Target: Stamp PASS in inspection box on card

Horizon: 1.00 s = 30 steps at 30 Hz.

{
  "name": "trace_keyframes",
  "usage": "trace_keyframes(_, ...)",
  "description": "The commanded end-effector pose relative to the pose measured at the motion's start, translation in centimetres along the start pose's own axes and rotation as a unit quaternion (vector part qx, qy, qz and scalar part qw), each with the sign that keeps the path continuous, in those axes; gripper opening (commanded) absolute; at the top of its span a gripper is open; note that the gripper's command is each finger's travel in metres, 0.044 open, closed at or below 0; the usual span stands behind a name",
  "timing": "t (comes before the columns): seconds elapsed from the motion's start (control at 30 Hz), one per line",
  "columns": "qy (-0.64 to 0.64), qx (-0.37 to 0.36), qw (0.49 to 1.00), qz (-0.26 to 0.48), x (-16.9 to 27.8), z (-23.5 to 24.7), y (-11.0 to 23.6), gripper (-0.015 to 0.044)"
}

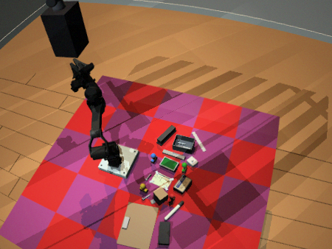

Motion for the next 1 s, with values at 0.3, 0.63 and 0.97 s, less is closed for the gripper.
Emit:
trace_keyframes(0.3,-0.086,-0.106,0.934,0.330,17.5,3.0,4.3,0.0226)
trace_keyframes(0.63,-0.136,-0.092,0.806,0.569,27.7,1.4,15.0,0.0226)
trace_keyframes(0.97,-0.190,-0.022,0.654,0.732,31.9,-1.7,26.5,0.0226)
Point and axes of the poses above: the point midway between the two fingers, 35 mm back from their tips, its own y axis back along the fingers, its own z axis across the jaws, x = y × z, the point moved 3 cm from there along y, back along the fingers, and after that the axes turned 11 degrees about y, right-handed, at the moved point
